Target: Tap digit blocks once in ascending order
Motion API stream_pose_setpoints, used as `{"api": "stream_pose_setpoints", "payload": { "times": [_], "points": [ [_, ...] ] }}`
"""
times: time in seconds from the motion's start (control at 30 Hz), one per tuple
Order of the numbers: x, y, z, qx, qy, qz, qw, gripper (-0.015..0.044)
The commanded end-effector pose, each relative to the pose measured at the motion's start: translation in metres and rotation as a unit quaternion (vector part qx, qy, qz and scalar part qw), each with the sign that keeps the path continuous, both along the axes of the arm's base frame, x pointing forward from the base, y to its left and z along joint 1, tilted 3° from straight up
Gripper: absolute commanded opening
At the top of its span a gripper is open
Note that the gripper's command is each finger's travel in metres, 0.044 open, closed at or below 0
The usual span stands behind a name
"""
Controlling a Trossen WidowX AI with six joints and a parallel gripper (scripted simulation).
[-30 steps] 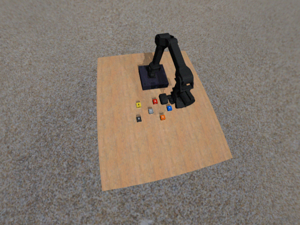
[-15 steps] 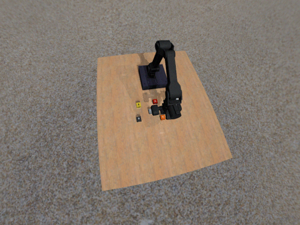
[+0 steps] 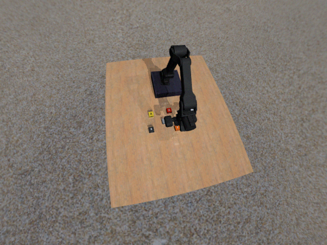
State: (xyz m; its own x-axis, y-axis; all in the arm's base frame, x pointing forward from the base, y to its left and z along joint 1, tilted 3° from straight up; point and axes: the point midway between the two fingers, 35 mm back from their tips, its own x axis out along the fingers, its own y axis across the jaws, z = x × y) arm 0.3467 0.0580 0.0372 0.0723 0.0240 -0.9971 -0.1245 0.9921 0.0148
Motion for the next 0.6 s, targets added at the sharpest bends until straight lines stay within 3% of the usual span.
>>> {"api": "stream_pose_setpoints", "payload": {
  "times": [0.0,0.47,0.57],
  "points": [
    [-0.001,0.000,-0.007,0.001,0.002,0.001,1.000,0.0020],
    [0.000,0.001,-0.022,0.001,0.002,0.001,1.000,0.0020],
    [-0.002,0.000,0.005,0.001,0.002,0.001,1.000,0.0020]
  ]
}}
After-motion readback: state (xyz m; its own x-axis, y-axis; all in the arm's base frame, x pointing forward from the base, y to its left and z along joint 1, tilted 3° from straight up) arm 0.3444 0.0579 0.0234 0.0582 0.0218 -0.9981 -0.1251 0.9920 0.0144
